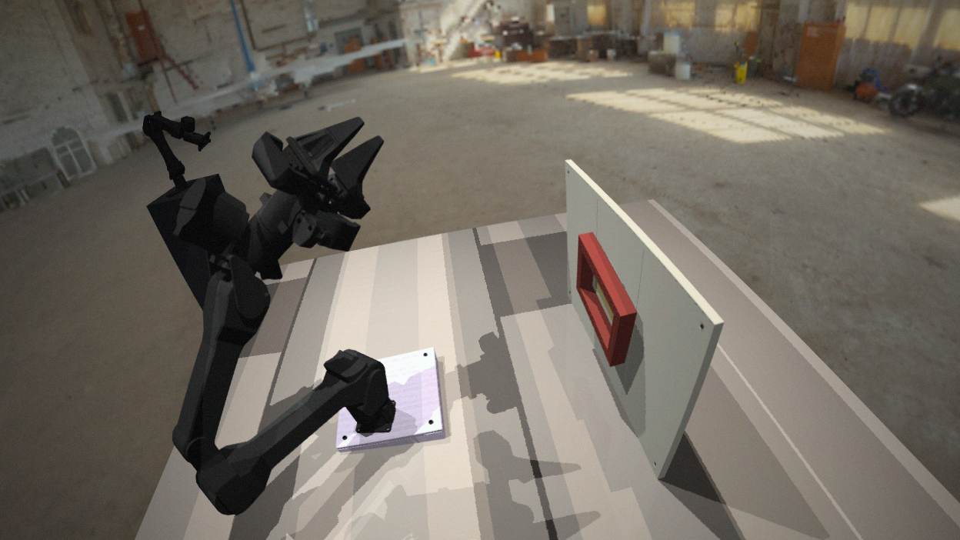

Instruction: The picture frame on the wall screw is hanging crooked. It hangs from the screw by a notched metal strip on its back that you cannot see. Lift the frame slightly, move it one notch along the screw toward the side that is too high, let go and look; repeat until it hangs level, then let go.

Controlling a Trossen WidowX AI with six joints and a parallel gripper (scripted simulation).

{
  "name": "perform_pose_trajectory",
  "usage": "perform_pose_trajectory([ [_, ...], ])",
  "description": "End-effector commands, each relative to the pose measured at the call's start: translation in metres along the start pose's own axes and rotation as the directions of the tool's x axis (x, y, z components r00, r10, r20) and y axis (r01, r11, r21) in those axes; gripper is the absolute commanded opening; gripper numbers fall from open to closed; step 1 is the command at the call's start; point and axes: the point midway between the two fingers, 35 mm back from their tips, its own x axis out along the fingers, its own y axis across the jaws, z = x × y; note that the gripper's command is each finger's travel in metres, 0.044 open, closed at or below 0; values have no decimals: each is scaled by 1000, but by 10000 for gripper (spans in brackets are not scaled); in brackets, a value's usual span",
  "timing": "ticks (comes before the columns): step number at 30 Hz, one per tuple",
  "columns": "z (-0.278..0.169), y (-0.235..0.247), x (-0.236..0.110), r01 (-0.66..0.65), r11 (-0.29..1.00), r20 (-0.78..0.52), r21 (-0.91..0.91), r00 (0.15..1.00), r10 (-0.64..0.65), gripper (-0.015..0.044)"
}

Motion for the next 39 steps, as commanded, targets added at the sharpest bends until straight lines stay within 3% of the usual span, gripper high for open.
perform_pose_trajectory([
  [1,41,-48,-3,97,973,141,-208,988,-69,260],
  [5,68,-73,-7,172,933,231,-315,968,-101,260],
  [13,153,-146,-35,445,746,484,-496,854,-188,260],
  [39,155,-147,-36,451,741,489,-497,851,-189,260],
])
